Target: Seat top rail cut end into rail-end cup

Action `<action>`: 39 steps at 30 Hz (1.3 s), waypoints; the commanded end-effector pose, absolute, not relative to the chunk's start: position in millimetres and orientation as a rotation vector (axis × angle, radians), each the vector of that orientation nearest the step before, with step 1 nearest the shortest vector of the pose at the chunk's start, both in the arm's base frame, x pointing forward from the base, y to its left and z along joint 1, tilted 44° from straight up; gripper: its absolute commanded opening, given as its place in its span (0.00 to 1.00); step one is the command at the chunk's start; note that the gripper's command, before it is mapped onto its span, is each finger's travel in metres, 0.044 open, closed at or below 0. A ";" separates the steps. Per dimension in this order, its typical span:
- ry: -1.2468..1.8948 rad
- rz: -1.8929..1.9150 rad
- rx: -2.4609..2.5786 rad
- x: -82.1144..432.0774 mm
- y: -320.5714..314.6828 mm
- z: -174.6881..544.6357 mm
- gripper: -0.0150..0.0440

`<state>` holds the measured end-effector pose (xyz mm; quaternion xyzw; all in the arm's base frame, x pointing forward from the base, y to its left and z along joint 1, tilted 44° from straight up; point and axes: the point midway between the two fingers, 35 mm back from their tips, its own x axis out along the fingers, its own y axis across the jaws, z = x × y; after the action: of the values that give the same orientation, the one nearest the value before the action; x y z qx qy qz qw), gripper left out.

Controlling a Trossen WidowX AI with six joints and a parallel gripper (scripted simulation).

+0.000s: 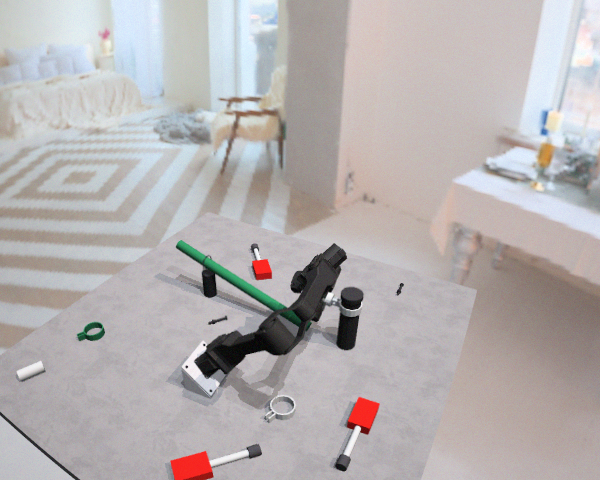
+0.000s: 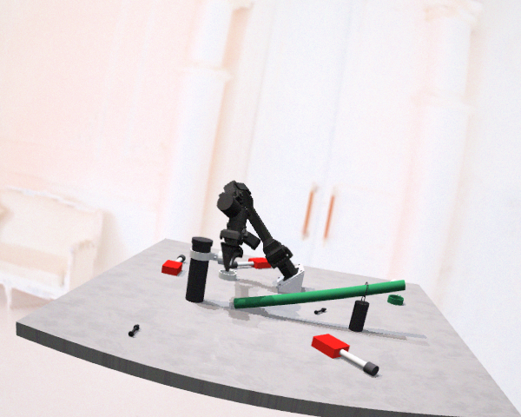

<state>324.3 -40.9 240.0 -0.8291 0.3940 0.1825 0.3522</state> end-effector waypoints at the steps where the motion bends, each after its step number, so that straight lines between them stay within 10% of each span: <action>1: 1.022 0.451 -2.136 326.7 -40.1 240.3 0.25; 14: 1.024 0.456 -2.137 325.7 -40.7 240.0 0.25; 31: 1.023 0.470 -2.134 324.6 -21.9 239.3 1.00; 39: 1.018 0.481 -2.141 320.6 6.7 239.7 1.00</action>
<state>322.1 -2.2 239.8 -0.8278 0.3922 0.1862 0.3554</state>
